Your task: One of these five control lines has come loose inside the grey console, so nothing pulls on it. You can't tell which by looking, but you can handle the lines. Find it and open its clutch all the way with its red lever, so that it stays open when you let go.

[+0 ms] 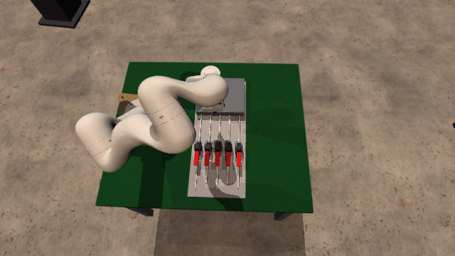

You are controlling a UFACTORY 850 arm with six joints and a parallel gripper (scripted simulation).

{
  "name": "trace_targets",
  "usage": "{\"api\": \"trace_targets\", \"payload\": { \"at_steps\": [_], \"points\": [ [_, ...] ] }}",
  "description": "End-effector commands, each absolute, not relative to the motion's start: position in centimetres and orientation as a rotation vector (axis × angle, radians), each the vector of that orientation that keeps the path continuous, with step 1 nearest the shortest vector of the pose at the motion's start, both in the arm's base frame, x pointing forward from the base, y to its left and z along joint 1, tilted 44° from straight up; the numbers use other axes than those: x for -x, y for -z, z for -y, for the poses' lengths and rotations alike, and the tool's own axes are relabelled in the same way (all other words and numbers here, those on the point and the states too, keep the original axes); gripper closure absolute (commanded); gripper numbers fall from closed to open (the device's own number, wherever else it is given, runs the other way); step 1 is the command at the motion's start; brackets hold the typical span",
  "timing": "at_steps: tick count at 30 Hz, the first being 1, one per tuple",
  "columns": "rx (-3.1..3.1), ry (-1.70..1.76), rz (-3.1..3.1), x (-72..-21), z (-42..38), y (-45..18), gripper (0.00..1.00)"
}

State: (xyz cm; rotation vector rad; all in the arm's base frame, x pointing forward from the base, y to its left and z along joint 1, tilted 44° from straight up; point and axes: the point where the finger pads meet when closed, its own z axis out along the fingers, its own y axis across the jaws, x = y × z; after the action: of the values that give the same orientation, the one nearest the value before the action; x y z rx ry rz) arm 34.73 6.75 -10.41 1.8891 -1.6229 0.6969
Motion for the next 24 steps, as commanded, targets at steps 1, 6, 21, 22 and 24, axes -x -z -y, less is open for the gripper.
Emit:
{"api": "trace_targets", "payload": {
  "at_steps": [1,6,21,22,24],
  "points": [
    [-1.89,-0.698,1.624,-34.8,-6.8,10.4,1.0],
    [-1.89,-0.698,1.624,-34.8,-6.8,10.4,1.0],
    [-1.892,-0.695,1.624,-38.9,-3.1,9.4,1.0],
    [-1.892,-0.695,1.624,-38.9,-3.1,9.4,1.0],
    [-1.892,-0.696,1.624,-40.1,-1.8,9.1,1.0]
  ]
}}
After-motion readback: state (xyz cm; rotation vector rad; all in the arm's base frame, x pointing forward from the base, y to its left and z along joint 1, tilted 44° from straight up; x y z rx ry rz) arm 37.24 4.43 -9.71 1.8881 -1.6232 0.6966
